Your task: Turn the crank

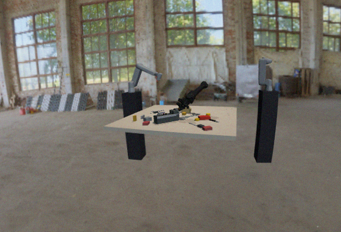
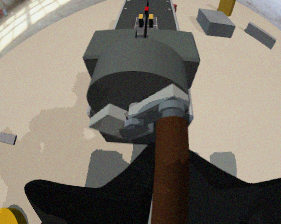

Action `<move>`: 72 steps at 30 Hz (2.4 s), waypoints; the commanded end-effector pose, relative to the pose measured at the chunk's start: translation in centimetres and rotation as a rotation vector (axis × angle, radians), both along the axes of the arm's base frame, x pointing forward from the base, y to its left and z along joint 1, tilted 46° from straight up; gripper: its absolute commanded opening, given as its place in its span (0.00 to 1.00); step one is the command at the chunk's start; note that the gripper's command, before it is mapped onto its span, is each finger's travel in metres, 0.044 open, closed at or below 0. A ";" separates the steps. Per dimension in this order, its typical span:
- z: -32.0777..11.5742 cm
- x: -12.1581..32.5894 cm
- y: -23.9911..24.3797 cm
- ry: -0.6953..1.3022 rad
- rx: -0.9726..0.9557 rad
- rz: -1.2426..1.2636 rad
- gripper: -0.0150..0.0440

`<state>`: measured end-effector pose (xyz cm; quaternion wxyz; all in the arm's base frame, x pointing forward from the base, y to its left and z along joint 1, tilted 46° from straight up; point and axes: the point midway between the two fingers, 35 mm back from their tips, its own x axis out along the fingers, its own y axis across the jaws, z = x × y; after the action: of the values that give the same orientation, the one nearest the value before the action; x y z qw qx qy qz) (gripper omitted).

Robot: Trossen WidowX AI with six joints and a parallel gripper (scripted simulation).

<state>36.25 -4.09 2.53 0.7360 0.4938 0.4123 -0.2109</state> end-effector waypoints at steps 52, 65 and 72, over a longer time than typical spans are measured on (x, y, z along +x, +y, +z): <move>-1.7 -0.4 0.8 0.024 0.003 -0.004 0.25; -1.6 -0.4 0.8 0.024 0.003 -0.004 0.25; -1.6 -0.4 0.8 0.024 0.003 -0.004 0.25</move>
<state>35.85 -3.37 1.04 0.7313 0.4925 0.4195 -0.2161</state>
